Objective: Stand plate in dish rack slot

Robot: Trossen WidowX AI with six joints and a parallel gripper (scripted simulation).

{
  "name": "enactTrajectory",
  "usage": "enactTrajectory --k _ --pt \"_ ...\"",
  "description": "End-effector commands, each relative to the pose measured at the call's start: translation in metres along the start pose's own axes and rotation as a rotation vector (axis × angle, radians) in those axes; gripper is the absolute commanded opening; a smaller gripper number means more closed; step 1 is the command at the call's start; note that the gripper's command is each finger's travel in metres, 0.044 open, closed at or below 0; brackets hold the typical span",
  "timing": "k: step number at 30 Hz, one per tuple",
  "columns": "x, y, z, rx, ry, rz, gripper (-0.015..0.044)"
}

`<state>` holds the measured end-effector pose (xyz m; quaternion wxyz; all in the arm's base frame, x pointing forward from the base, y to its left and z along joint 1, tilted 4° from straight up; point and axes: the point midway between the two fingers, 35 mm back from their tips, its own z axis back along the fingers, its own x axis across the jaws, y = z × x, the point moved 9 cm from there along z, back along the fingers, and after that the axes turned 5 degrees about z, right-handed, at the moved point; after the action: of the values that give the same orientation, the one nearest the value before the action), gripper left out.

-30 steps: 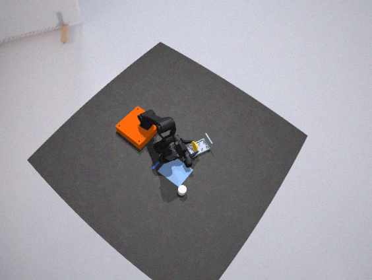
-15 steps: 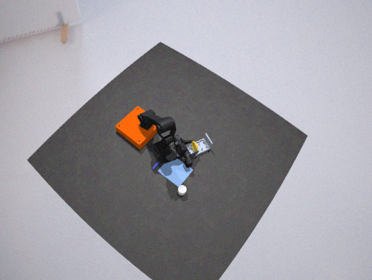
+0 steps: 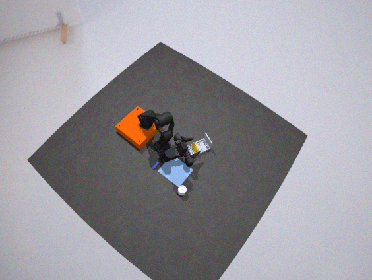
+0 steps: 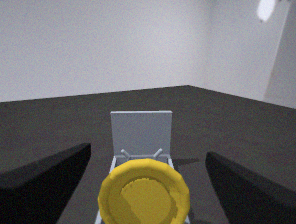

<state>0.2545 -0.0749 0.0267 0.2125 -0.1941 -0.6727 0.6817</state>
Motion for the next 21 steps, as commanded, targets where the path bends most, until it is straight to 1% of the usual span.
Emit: enactTrajectory --k 1,6,12,21 --pt "-0.002 -0.037 0.003 -0.012 -0.002 0.008 0.0400" --pt "-0.005 -0.084 0.006 -0.022 -0.002 0.014 0.0400" --pt "-0.009 -0.087 0.006 -0.023 0.012 0.002 0.0400" --pt "-0.048 -0.097 0.001 0.005 0.195 -0.159 0.0400"
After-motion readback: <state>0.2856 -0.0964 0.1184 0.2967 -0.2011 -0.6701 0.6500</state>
